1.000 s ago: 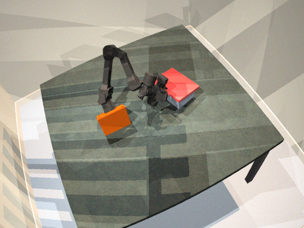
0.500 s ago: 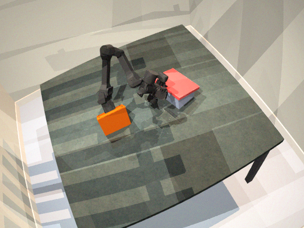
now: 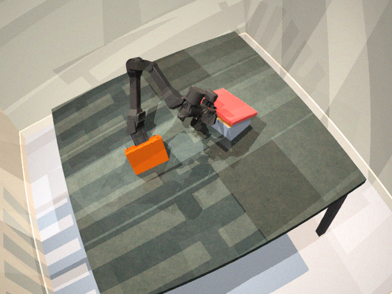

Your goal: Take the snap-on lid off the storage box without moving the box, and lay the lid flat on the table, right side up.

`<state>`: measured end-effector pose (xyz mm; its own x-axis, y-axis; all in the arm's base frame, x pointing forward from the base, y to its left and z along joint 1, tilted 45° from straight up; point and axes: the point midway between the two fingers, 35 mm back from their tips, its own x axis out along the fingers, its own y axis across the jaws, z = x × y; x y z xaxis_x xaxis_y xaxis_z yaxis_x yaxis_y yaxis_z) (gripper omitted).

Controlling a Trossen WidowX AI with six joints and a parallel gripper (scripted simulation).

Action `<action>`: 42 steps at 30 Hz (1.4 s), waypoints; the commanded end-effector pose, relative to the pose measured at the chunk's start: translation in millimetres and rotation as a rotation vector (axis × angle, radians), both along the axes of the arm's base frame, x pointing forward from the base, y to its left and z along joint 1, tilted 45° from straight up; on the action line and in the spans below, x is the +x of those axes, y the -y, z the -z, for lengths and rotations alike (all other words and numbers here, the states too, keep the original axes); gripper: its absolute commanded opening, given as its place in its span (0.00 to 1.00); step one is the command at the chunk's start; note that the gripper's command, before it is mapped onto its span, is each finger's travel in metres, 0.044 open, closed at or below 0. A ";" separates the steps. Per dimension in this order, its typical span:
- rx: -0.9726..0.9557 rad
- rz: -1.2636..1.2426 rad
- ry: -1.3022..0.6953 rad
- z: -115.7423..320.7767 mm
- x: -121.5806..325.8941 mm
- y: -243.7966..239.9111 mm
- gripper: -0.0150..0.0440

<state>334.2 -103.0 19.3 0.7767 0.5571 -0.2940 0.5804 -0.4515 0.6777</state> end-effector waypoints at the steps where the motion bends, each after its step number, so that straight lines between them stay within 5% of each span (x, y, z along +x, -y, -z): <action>1: -0.009 0.001 0.011 -8.5 3.8 5.8 0.25; 42: -0.011 0.001 0.012 -53.6 29.5 39.2 0.25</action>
